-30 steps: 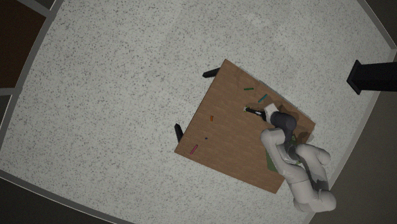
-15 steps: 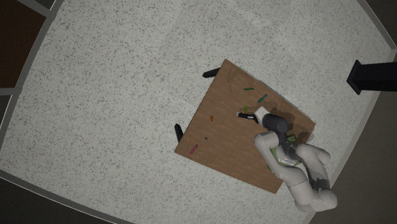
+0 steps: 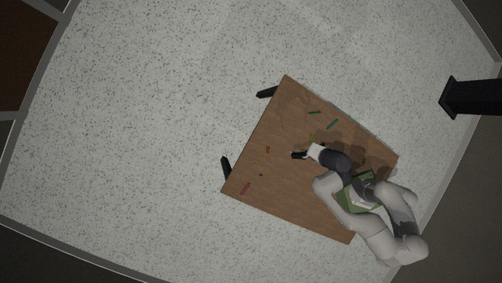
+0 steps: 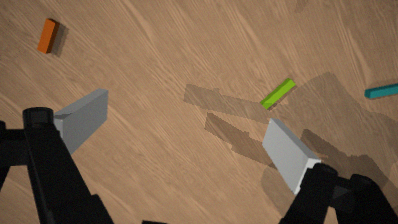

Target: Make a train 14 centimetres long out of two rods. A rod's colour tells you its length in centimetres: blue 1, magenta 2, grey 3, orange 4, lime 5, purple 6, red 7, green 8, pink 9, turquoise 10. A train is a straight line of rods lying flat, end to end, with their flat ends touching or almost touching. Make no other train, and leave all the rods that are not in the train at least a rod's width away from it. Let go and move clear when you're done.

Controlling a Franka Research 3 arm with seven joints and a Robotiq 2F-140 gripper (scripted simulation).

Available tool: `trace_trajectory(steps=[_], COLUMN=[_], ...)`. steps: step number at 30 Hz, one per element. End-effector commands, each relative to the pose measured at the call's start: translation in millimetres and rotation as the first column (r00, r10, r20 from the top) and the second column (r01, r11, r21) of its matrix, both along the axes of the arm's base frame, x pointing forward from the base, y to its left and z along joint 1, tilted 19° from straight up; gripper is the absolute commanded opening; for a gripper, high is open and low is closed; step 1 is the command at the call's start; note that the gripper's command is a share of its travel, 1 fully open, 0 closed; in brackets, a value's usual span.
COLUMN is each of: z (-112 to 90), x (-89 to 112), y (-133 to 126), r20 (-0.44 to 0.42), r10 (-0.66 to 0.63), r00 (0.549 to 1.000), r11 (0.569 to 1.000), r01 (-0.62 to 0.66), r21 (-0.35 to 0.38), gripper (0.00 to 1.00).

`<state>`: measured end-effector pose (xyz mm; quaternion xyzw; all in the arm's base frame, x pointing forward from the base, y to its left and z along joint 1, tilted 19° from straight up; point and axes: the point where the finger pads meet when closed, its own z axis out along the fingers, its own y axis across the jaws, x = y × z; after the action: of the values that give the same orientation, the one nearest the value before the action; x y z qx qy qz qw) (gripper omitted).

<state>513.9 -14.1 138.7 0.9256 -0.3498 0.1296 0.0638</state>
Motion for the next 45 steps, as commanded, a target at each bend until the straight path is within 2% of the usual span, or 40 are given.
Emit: trace_trajectory(steps=[1,3,4,11,18,20,21,27,35,37,38,45], z=[0.2,0.2,-0.7,-3.2,-6.2,-6.2,-7.4,-10.3,-15.0,-15.0,-16.6,-21.3], x=[8.7,8.7,14.7,30.4,45.6,45.6,51.0,62.8,77.7,77.7,82.2,93.4], y=[8.7,8.7,18.2,44.8,73.0,73.0,83.7,108.7,143.9,143.9,155.4,186.6], r20=[-0.040,-0.040,-0.057,-0.104,-0.153,-0.153,-0.170,-0.210,-0.262,-0.262,-0.278,-0.319], r10=[0.157,0.157,0.214,0.363,0.503,0.503,0.551,0.652,0.767,0.767,0.797,0.862], r00=[0.987,0.987,0.975,0.926,0.851,0.851,0.817,0.729,0.586,0.586,0.537,0.395], r11=[0.987,0.987,0.975,0.927,0.853,0.853,0.820,0.732,0.590,0.590,0.540,0.397], r01=[-0.159,-0.159,-0.217,-0.370,-0.517,-0.517,-0.568,-0.677,-0.804,-0.804,-0.839,-0.916], r21=[-0.035,-0.035,-0.043,-0.061,-0.073,-0.073,-0.076,-0.078,-0.074,-0.074,-0.071,-0.059], gripper=[1.00,1.00,1.00,1.00,1.00,1.00,1.00,1.00,1.00,1.00,1.00,1.00])
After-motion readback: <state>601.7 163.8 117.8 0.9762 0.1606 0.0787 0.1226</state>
